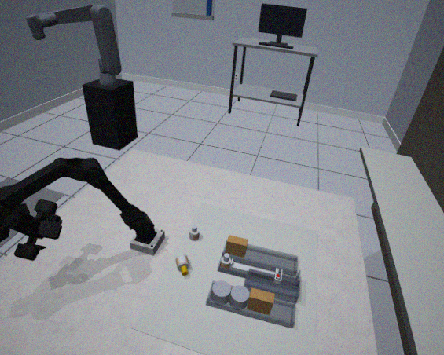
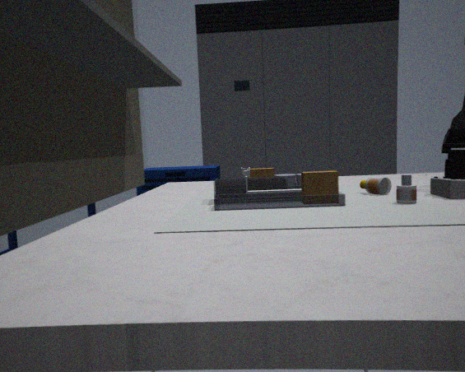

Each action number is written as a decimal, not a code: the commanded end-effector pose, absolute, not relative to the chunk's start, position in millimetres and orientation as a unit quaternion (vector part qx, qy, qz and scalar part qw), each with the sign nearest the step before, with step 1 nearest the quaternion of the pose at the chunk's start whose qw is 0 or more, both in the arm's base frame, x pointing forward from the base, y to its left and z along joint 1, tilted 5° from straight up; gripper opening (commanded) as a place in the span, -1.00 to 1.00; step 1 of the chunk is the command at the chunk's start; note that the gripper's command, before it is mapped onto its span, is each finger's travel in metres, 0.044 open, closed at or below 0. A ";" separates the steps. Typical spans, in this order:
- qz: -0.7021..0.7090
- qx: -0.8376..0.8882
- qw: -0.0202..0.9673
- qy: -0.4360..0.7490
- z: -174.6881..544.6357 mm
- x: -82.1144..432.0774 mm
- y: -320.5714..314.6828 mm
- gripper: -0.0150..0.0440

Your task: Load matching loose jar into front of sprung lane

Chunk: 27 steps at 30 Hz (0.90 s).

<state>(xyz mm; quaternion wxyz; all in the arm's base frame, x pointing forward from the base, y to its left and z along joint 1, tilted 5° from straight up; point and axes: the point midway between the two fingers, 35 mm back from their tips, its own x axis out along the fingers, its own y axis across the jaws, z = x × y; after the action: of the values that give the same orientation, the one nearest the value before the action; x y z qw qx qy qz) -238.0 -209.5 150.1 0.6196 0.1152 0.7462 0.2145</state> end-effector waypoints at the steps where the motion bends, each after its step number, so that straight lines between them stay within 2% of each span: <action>1: 0.214 0.114 0.619 0.748 150.2 -235.9 -211.2 0.95; 2: 0.211 0.110 0.616 0.751 150.3 -229.5 -216.3 1.00; 14: 0.123 0.037 0.578 0.806 142.1 -60.9 -283.3 1.00; 20: 0.077 0.002 0.580 0.811 136.0 28.7 -275.5 1.00; 27: 0.033 -0.031 0.598 0.800 128.2 119.6 -233.2 1.00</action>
<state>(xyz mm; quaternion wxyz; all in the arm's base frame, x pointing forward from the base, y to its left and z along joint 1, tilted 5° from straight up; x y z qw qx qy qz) 86.0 -256.0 129.8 0.5873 -0.0197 0.8074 0.0528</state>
